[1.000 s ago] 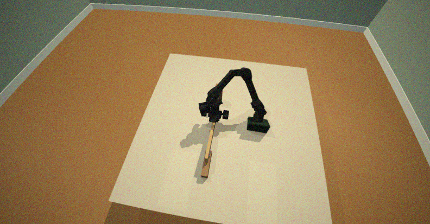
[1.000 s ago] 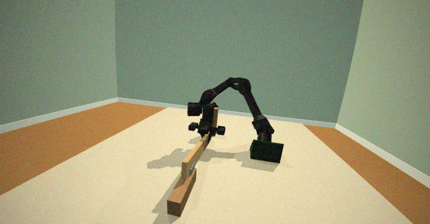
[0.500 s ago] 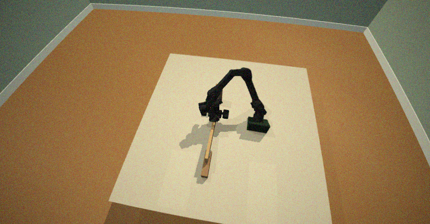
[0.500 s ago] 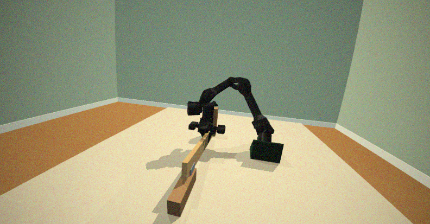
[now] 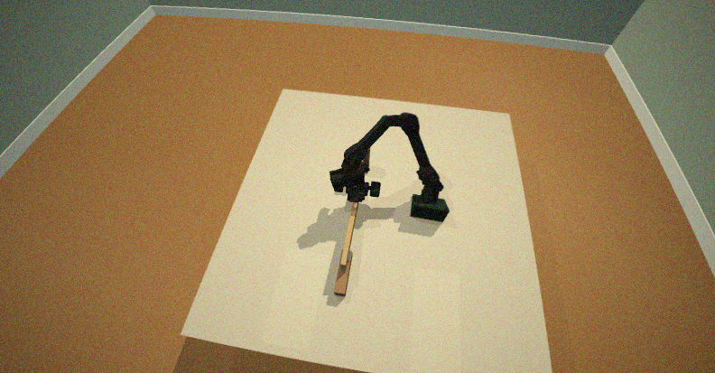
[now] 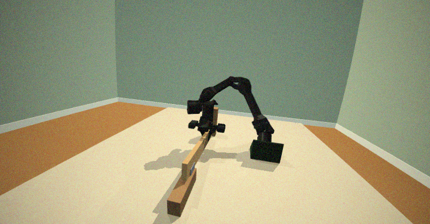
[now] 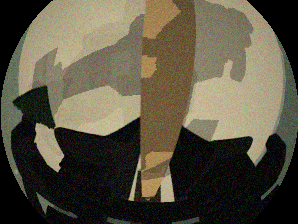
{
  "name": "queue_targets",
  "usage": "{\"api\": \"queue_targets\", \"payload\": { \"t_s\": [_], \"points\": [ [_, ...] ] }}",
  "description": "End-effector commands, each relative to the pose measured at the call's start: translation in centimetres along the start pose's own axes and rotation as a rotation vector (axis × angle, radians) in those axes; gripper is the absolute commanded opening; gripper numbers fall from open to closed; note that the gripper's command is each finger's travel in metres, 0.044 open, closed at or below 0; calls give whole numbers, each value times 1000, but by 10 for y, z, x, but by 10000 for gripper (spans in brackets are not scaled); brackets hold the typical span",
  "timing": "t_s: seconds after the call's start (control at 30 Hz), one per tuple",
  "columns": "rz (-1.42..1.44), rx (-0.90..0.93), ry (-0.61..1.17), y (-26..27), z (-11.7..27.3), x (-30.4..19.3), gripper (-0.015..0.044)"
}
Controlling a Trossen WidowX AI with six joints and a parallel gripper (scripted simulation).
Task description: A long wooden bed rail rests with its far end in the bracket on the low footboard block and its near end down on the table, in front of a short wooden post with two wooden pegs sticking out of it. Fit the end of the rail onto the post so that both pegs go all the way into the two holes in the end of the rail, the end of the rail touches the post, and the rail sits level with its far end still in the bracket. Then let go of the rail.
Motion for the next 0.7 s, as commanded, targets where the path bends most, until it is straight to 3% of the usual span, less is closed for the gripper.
{"api": "queue_targets", "payload": {
  "t_s": [0.0, 0.67],
  "points": [
    [0, -9, -11, -1, 7, 2, 0],
    [0, -9, -12, -1, 17, 2, 0]
  ]
}}
Point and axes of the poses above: the point midway between the two fingers, 35 mm back from their tips, its own z axis back along the fingers, its own y axis across the jaws, x = y × z, the point moved 7 cm from there along z, back along the fingers, and after that the axes turned 3 degrees about -z, right-handed, at the moved point
